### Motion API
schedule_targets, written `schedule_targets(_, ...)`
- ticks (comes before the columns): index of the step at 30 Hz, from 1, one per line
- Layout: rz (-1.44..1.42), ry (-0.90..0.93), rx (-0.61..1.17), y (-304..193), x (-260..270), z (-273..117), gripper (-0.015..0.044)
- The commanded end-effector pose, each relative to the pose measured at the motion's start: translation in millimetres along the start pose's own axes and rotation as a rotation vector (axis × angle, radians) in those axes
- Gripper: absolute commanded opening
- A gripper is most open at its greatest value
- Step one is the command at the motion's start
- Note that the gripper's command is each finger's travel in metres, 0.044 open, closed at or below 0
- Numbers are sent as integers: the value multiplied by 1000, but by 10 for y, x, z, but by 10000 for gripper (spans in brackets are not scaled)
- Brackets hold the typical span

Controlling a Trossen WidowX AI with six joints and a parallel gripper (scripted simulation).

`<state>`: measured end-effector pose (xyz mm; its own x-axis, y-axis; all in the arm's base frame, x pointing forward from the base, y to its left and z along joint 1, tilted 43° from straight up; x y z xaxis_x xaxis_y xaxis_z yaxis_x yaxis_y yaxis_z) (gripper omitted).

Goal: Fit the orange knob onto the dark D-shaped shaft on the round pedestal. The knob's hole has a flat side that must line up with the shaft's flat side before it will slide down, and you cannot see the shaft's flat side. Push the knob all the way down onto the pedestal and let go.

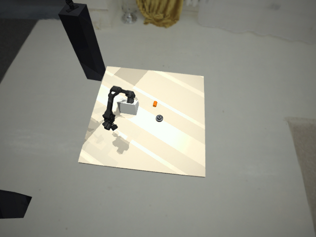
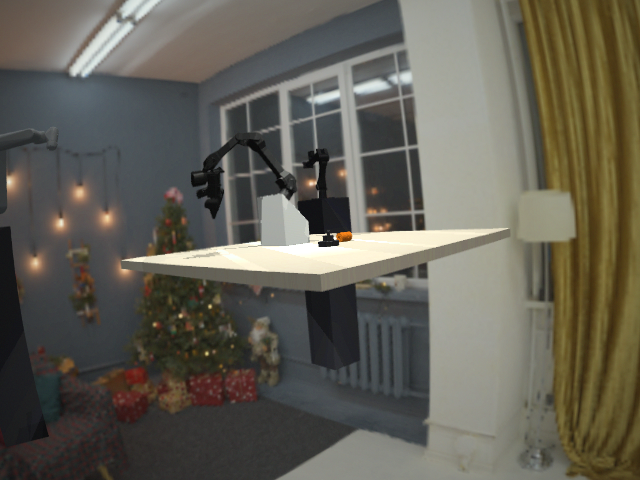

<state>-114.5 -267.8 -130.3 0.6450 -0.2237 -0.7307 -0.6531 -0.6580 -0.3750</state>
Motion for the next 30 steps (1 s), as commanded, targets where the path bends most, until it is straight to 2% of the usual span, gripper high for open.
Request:
schedule_targets(1, 3, 4, -5, -12, 13, -23, 426)
schedule_targets(7, 65, 156, -152, -520, 438, -682, 440)
schedule_targets(15, 46, 377, -255, -1479, 911, -1246, 440)
schedule_targets(22, -48, 542, -256, -2458, 1151, -1426, 440)
schedule_targets(30, -218, 652, -171, -3592, 1165, -1302, 440)
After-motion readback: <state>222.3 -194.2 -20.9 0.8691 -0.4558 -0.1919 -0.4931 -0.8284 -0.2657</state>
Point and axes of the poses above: the point midway between the two fingers, 35 mm back from their tips, its own z axis out along the fingers, its own x axis across the jaws, y = z × x, the point moved 8 cm from there along -z, back along the fingers, and after that the axes turned 4 degrees about z, right-handed, at the moved point
